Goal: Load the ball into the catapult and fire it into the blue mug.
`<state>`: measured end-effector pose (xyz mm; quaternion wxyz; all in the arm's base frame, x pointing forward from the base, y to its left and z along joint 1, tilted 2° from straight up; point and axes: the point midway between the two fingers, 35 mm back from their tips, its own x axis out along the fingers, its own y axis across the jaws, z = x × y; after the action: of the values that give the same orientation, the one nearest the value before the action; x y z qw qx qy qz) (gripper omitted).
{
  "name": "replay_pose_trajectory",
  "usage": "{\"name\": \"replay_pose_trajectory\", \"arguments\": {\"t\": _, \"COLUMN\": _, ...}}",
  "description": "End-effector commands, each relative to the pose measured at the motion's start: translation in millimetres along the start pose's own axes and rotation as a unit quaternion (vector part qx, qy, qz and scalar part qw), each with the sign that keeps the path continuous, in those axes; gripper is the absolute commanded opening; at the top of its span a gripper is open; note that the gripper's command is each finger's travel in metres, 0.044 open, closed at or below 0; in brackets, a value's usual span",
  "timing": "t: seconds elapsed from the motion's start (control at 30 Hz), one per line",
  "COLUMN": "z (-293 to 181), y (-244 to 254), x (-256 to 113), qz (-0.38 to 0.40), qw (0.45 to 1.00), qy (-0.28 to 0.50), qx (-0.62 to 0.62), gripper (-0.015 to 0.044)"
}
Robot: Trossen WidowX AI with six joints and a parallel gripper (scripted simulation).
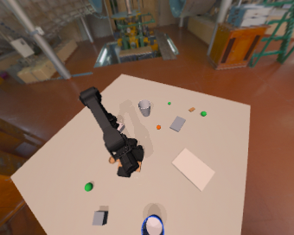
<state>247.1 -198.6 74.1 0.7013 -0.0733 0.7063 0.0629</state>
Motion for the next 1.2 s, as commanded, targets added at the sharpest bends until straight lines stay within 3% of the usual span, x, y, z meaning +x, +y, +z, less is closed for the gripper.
{"name": "replay_pose_trajectory", "arguments": {"t": 0.0, "z": -1, "y": 0, "x": 9, "qz": 0.002, "qw": 1.000, "qy": 0.003, "qx": 0.003, "gripper": 0.0440}}
{"name": "replay_pose_trajectory", "arguments": {"t": 0.93, "z": -2, "y": 1, "x": 50, "qz": 0.002, "qw": 1.000, "qy": 0.003, "qx": 0.002, "gripper": 0.0440}}
{"name": "replay_pose_trajectory", "arguments": {"t": 1.17, "z": -1, "y": 1, "x": 46, "qz": 0.001, "qw": 1.000, "qy": 0.001, "qx": 0.001, "gripper": 0.0256}}
